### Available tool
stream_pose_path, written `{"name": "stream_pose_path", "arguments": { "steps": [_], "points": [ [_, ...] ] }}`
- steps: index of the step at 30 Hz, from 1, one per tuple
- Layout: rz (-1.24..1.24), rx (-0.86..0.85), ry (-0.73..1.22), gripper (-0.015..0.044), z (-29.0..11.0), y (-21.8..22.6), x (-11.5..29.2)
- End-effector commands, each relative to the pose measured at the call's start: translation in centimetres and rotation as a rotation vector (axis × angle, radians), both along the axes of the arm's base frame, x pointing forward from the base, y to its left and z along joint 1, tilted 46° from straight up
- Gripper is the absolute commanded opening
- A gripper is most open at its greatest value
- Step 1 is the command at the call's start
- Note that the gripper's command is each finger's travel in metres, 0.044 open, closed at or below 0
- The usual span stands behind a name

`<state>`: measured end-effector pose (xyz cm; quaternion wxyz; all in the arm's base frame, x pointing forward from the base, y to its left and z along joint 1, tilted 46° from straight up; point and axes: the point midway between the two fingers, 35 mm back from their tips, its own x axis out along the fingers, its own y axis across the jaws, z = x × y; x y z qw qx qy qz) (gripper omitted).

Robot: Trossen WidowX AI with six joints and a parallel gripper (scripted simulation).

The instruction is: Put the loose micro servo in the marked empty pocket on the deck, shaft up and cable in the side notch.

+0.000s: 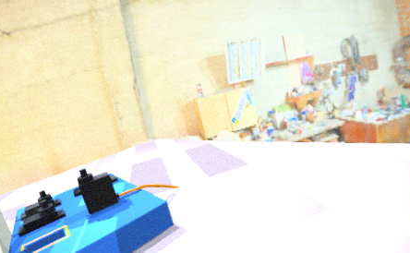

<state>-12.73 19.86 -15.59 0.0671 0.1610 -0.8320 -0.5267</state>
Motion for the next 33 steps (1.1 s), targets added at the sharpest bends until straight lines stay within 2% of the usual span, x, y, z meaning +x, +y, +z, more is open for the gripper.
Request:
{"name": "stream_pose_path", "arguments": {
  "steps": [1, 5, 16, 33],
  "points": [
    [0.002, 0.005, 0.000, 0.0426, 0.0, 0.0, 0.1],
    [0.023, 0.074, 0.002, 0.0440, 0.5, 0.4, 1.1],
    [0.145, 0.413, -0.016, 0.0440, 2.4, 1.9, 7.3],
    [0.464, 0.867, -0.141, 0.0440, 5.6, 0.9, 20.5]
  ]
}}
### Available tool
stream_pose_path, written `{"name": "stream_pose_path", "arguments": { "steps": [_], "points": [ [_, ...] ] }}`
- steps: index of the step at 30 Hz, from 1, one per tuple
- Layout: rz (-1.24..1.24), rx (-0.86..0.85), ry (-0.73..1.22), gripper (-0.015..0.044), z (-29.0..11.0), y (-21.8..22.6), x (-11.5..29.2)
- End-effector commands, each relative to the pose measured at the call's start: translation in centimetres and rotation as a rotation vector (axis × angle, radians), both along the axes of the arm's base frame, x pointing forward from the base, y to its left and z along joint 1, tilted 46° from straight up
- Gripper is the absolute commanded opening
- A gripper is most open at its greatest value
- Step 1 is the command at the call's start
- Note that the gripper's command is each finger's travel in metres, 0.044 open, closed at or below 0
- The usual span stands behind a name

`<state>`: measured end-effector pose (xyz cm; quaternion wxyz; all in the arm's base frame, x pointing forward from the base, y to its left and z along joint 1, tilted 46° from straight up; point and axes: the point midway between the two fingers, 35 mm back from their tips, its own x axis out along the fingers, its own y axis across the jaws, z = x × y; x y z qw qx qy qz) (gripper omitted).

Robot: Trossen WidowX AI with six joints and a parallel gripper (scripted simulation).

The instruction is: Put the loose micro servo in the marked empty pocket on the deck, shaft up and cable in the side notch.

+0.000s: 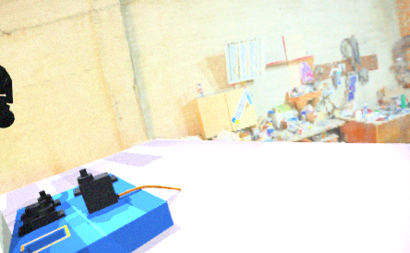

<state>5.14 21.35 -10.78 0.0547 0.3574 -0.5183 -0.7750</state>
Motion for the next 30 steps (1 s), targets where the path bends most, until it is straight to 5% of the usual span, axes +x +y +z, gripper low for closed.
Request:
{"name": "stream_pose_path", "arguments": {
  "steps": [1, 15, 30],
  "points": [
    [0.073, 0.090, -0.061, 0.0440, 1.1, -0.8, 3.6],
    [0.429, 0.255, -0.308, 0.0440, 7.1, -7.8, 17.6],
    [0.744, 0.045, -0.439, 0.0440, 17.6, -20.5, 27.0]
  ]
}}
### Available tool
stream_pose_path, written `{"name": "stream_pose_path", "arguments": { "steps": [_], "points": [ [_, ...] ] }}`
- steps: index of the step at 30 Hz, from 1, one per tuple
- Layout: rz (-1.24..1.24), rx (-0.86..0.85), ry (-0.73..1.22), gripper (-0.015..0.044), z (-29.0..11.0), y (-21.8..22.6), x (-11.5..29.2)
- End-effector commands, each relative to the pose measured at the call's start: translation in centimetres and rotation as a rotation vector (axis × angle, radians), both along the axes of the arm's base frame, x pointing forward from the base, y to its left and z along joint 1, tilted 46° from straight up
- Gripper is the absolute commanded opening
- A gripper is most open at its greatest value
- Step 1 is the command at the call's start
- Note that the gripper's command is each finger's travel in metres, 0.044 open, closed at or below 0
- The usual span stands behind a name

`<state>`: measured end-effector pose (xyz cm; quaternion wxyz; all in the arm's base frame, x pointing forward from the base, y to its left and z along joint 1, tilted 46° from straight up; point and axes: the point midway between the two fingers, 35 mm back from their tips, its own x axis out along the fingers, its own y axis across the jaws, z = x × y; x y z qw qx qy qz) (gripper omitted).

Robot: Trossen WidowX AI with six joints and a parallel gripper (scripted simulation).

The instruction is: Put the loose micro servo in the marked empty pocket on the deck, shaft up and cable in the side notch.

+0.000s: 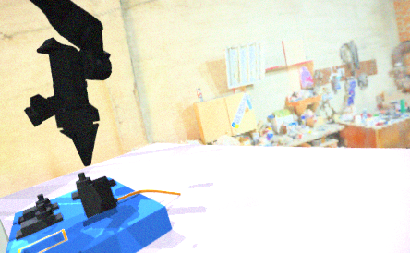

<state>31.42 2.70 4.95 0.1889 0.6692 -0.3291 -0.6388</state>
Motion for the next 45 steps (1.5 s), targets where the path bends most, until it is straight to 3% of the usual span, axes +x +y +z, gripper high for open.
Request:
{"name": "stream_pose_path", "arguments": {
  "steps": [1, 30, 42, 45],
  "points": [
    [0.032, -0.048, -0.025, 0.0440, 1.8, -1.9, 0.8],
    [0.032, -0.051, -0.025, 0.0440, -1.3, -5.2, 0.8],
    [0.032, -0.051, -0.025, 0.0125, -1.3, -5.2, 0.8],
    [0.032, -0.051, -0.025, 0.0105, -1.3, -5.2, 0.8]
  ]
}}
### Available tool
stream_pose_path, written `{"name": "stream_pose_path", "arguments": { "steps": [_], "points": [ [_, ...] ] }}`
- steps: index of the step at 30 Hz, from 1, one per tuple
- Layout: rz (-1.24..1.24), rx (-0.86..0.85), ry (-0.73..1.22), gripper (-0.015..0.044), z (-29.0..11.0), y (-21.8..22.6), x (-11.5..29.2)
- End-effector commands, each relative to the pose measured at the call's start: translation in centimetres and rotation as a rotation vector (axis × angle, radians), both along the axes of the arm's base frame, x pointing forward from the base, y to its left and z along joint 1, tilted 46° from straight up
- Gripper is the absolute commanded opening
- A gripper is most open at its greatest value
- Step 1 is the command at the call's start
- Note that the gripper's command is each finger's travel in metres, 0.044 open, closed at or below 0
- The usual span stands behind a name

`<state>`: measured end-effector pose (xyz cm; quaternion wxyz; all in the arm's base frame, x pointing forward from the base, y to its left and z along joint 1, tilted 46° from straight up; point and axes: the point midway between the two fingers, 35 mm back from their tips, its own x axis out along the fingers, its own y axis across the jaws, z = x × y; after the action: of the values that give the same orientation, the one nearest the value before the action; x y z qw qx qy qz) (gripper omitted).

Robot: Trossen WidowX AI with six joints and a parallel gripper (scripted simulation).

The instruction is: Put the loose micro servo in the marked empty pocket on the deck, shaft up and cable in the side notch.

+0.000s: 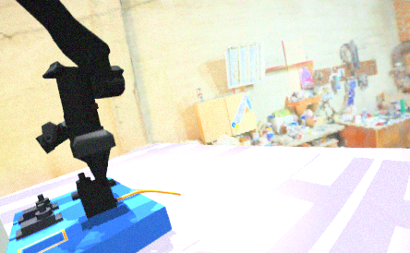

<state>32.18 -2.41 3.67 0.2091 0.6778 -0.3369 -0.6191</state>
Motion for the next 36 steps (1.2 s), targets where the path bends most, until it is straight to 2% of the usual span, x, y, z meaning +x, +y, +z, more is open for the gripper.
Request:
{"name": "stream_pose_path", "arguments": {
  "steps": [1, 3, 6, 7, 15, 36],
  "points": [
    [0.003, -0.004, 0.002, 0.0098, 0.0, -0.1, 0.0],
    [0.003, -0.004, 0.002, 0.0085, 0.0, -0.1, 0.0],
    [0.003, -0.003, 0.001, 0.0006, 0.3, 0.3, 0.0],
    [0.003, -0.003, 0.002, 0.0000, 0.5, 0.6, 0.1],
    [0.003, -0.002, 0.002, 0.0000, 2.0, 2.1, -0.4],
    [0.003, -0.003, 0.004, 0.0000, 2.7, 1.4, -2.7]
  ]
}}
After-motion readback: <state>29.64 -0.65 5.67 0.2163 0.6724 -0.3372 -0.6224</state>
